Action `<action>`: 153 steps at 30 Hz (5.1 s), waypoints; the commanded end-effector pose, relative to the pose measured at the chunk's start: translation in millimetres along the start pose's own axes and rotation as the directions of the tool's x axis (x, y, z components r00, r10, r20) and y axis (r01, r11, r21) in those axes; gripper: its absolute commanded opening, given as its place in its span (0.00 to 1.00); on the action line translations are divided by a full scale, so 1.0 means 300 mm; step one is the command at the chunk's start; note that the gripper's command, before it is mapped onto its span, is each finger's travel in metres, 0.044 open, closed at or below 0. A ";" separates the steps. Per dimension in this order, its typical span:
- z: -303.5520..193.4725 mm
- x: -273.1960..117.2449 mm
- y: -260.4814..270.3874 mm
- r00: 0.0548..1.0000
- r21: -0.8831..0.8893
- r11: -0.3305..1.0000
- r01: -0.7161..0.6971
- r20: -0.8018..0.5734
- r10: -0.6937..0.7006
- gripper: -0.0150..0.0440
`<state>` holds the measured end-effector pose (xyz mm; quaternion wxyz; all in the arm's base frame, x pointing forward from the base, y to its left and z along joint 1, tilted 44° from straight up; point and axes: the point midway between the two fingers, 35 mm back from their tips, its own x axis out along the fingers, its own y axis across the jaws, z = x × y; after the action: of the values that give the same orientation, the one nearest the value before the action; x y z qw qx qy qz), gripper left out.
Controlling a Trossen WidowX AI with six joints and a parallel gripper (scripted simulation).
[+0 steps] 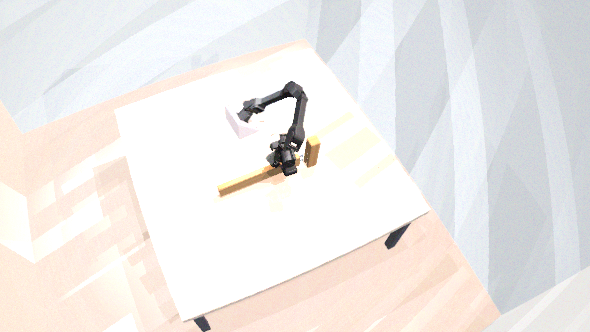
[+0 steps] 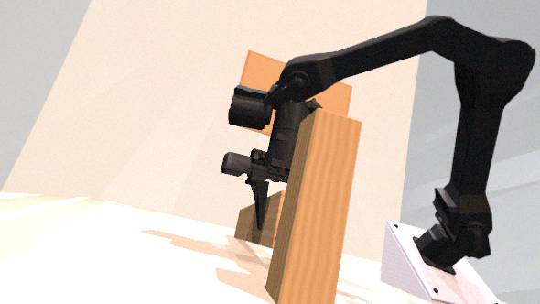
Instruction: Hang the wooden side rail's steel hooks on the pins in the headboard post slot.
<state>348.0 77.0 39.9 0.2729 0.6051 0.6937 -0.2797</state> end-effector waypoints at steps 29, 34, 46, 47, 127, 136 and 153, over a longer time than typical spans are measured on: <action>-0.019 -0.021 0.007 1.000 -0.002 1.000 -0.021 0.000 0.021 0.25; -0.021 -0.022 0.008 1.000 -0.002 1.000 -0.021 0.000 0.021 0.25; -0.025 -0.024 0.012 1.000 -0.003 1.000 -0.021 0.000 0.021 0.25; -0.026 -0.024 0.012 1.000 -0.003 1.000 -0.021 0.000 0.021 0.25; -0.056 -0.021 0.005 1.000 -0.002 1.000 -0.021 -0.001 0.021 0.25; -0.059 -0.018 0.001 1.000 -0.002 1.000 -0.021 -0.001 0.021 0.25; -0.065 -0.020 0.005 1.000 -0.002 1.000 -0.021 -0.001 0.021 0.25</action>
<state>346.5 89.7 51.9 0.2741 0.6055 0.6931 -0.2789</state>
